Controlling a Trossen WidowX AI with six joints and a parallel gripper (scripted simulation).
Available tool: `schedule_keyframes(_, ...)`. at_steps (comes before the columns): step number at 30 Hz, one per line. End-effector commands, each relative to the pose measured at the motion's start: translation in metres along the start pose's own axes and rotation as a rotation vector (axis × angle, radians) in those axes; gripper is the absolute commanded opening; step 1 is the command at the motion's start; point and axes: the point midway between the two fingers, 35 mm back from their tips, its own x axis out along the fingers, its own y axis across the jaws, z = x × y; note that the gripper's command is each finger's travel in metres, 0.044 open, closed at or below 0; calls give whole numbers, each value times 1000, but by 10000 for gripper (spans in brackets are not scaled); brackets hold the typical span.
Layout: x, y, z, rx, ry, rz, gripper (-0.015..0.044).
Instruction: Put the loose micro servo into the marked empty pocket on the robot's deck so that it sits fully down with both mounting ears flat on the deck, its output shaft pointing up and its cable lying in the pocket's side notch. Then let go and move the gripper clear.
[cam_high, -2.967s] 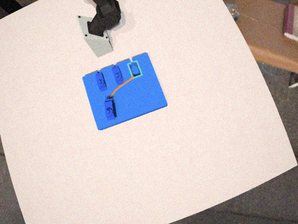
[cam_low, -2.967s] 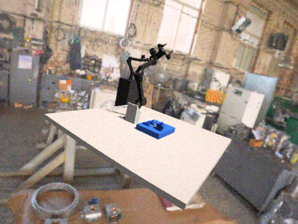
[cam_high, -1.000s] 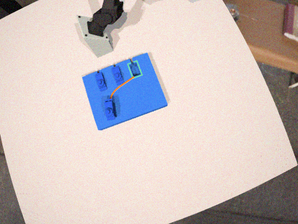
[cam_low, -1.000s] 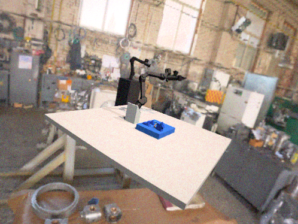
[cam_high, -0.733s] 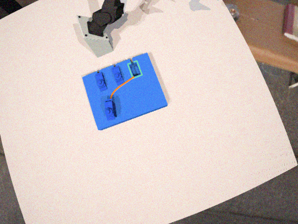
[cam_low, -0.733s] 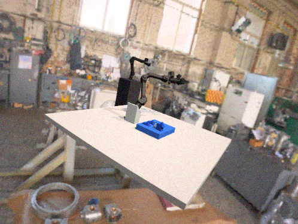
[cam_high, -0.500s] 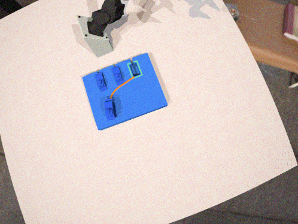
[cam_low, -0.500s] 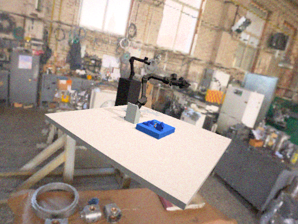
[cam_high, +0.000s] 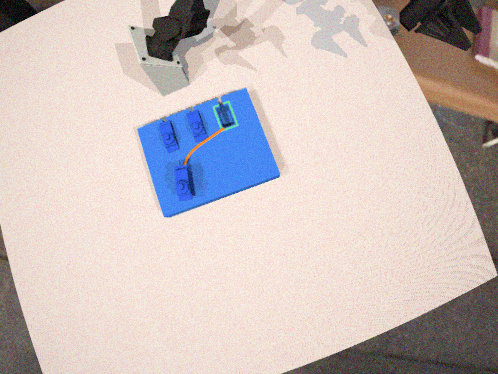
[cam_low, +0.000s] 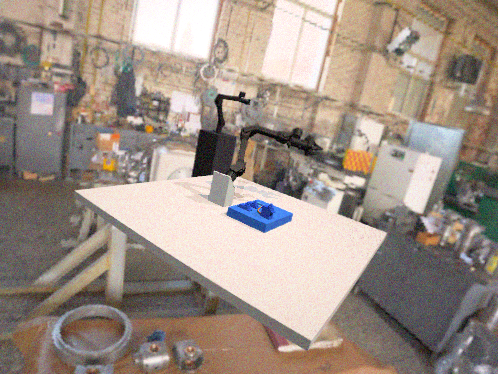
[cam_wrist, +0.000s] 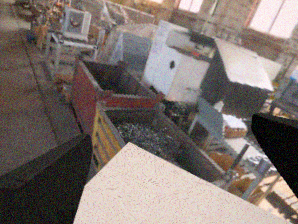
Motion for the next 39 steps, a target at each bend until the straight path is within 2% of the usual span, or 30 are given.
schedule_keyframes(1, 16, -20, -29, -52, 91, -39, 440)
schedule_keyframes(7, 33, -54, -64, -92, 211, -108, 440)
schedule_keyframes(20, 49, -152, -179, -163, 630, -216, 440)
schedule_keyframes(29, 26, -226, -253, -116, 926, -265, 440)
schedule_keyframes(39, -24, -288, -322, 47, 1215, -268, 440)
